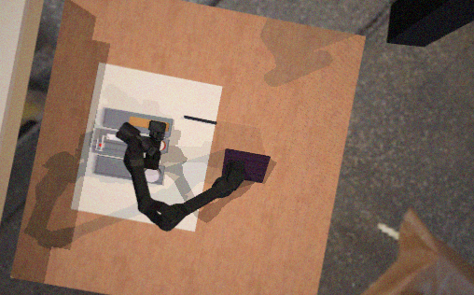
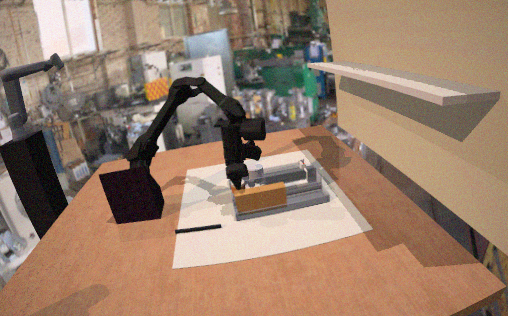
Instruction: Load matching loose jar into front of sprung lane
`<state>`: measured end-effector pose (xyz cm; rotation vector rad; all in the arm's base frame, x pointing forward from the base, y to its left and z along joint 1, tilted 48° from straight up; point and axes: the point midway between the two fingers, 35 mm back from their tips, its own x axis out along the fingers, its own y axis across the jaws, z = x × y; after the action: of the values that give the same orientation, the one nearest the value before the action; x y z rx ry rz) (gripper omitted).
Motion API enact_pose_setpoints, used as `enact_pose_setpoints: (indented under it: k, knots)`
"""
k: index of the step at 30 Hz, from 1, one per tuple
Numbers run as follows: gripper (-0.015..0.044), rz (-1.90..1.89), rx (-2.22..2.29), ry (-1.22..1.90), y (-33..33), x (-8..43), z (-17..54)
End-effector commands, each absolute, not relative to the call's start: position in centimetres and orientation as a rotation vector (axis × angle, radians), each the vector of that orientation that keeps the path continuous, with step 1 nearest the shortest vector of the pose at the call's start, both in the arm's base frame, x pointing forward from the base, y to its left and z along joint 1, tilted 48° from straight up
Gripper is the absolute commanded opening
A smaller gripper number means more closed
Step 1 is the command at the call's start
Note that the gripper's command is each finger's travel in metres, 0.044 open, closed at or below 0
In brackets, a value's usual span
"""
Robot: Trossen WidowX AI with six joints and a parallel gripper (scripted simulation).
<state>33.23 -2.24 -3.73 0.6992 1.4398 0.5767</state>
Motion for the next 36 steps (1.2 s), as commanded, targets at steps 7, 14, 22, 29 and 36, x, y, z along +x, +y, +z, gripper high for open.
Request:
enact_pose_setpoints:
  k: [7, 14, 22, 29, 36]
  knots:
    - [0.0, 0.583, 0.7, 1.411, -2.35, 34.03, -3.36]
    - [0.0, 0.583, 0.7, 1.411, -2.26, 34.04, -3.44]
    - [0.0, 0.583, 0.7, 1.411, -2.21, 34.05, -3.48]
    - [0.0, 0.583, 0.7, 1.411, -2.2, 34.05, -3.49]
    - [0.0, 0.583, 0.7, 1.411, -2.11, 34.06, -3.57]
